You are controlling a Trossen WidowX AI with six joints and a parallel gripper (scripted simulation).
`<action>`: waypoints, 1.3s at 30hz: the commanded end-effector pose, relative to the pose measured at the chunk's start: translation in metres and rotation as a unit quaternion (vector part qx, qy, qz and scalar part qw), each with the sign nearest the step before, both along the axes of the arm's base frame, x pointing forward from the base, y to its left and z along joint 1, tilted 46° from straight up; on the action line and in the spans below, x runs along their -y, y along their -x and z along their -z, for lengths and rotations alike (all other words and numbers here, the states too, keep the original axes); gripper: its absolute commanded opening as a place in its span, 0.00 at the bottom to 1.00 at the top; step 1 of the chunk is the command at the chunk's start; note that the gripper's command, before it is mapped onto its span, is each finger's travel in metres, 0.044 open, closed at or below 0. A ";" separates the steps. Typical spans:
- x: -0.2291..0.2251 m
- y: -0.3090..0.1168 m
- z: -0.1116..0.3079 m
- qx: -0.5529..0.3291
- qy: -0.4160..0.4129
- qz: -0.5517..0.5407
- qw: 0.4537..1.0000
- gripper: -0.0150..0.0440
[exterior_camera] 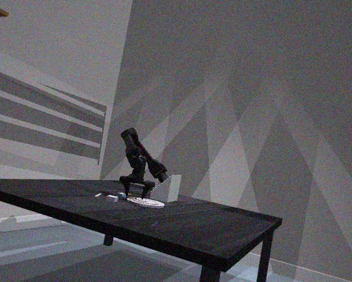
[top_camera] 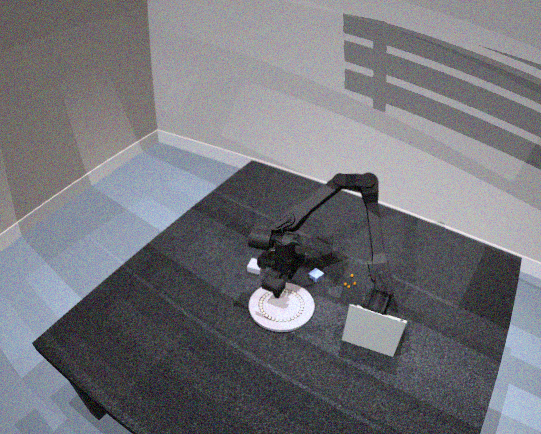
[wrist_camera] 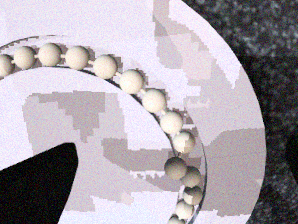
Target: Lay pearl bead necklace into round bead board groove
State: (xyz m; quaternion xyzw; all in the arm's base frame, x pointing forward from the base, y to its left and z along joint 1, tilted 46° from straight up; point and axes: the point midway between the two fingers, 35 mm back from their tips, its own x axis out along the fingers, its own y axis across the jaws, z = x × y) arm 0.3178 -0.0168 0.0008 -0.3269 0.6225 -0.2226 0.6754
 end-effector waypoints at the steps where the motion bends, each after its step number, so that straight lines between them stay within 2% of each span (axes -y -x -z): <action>1: -0.001 0.000 -0.001 0.000 0.002 -0.001 1.000 0.96; 7: -0.023 0.015 -0.019 -0.060 0.012 -0.059 0.996 0.69; 12: -0.018 0.014 -0.015 -0.062 0.012 -0.061 0.996 0.47; 39: 0.004 0.010 0.007 -0.062 0.013 -0.061 0.996 0.46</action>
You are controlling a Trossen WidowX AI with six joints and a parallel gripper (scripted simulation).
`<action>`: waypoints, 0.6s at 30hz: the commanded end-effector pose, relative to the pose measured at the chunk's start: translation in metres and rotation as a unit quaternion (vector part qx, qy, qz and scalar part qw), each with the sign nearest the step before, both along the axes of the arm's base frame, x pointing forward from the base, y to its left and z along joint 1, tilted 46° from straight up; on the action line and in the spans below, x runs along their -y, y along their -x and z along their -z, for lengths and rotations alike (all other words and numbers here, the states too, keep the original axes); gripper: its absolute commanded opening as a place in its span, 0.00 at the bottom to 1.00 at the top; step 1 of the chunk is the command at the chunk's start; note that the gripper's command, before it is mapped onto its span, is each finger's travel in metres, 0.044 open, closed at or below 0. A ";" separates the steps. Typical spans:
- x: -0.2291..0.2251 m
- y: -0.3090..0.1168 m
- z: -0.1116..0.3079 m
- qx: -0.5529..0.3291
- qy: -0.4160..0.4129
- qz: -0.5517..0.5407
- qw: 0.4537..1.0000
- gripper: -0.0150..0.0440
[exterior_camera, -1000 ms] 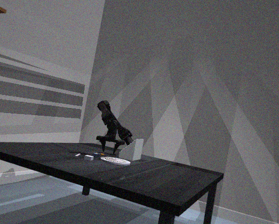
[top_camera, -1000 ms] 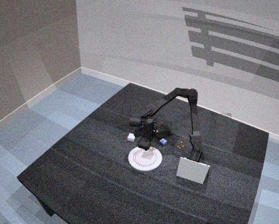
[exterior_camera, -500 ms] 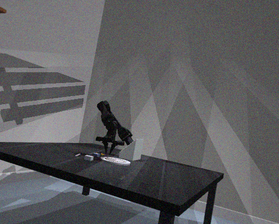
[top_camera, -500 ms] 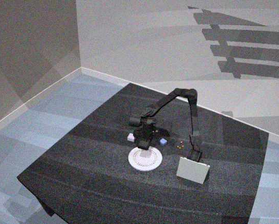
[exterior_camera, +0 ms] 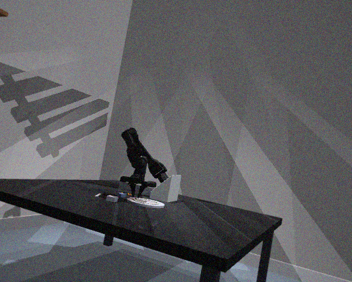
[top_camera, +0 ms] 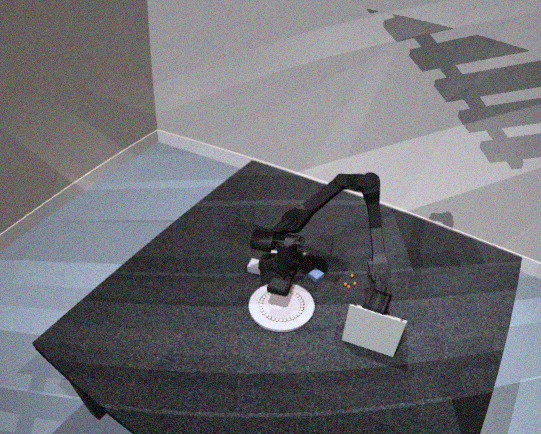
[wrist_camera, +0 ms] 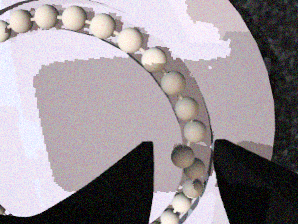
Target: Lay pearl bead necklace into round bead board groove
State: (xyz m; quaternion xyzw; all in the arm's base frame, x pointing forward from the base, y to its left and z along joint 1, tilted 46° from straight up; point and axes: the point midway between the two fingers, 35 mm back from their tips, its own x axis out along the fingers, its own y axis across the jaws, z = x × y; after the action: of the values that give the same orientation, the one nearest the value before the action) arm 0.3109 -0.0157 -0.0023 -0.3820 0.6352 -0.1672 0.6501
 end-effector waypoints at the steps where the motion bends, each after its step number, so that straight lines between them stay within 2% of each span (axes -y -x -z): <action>1: 0.006 0.003 0.004 -0.007 0.005 0.001 1.000 0.46; 7: 0.006 0.003 0.005 -0.007 0.005 0.001 1.000 0.46; 12: 0.004 0.001 0.004 -0.003 0.001 0.001 1.000 0.25; 18: 0.004 0.001 0.004 -0.003 0.001 0.001 1.000 0.25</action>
State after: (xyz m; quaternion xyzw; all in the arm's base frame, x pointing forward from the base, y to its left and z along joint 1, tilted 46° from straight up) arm 0.3095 -0.0199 -0.0060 -0.3826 0.6377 -0.1676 0.6472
